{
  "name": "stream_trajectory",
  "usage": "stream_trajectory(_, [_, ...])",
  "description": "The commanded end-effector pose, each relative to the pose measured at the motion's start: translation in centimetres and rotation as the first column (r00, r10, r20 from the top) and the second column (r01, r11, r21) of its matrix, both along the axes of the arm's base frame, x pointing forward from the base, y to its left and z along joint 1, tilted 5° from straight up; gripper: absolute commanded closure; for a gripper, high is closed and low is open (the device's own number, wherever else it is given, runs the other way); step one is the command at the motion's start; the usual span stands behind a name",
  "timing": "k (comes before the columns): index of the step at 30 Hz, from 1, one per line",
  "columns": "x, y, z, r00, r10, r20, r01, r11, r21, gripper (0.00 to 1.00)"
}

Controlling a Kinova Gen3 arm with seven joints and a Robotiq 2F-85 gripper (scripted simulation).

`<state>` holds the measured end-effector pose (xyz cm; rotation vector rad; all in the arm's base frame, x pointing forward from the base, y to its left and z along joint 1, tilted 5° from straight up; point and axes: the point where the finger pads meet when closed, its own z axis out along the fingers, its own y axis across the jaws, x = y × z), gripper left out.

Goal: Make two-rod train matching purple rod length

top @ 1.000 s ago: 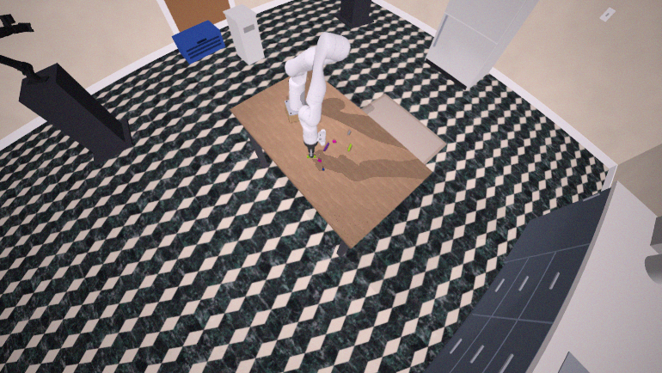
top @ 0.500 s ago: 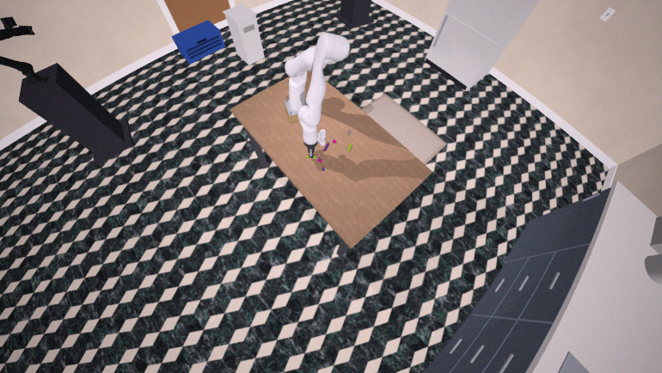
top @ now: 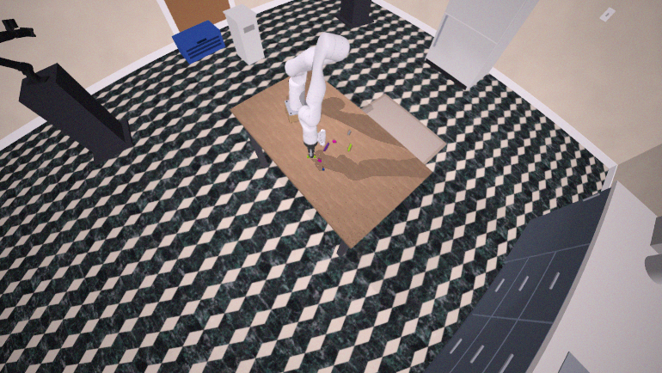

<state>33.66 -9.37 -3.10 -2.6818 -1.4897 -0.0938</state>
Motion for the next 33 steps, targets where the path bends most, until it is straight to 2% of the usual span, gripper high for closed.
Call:
stream_trajectory(1, [-0.07, -0.15, -0.08, 1.0, 0.004, 0.001, -0.004, 1.0, -0.005, 0.76])
stream_trajectory(33, [0.15, -0.52, -0.09, 1.0, 0.005, 0.004, -0.005, 1.0, -0.006, 0.76])
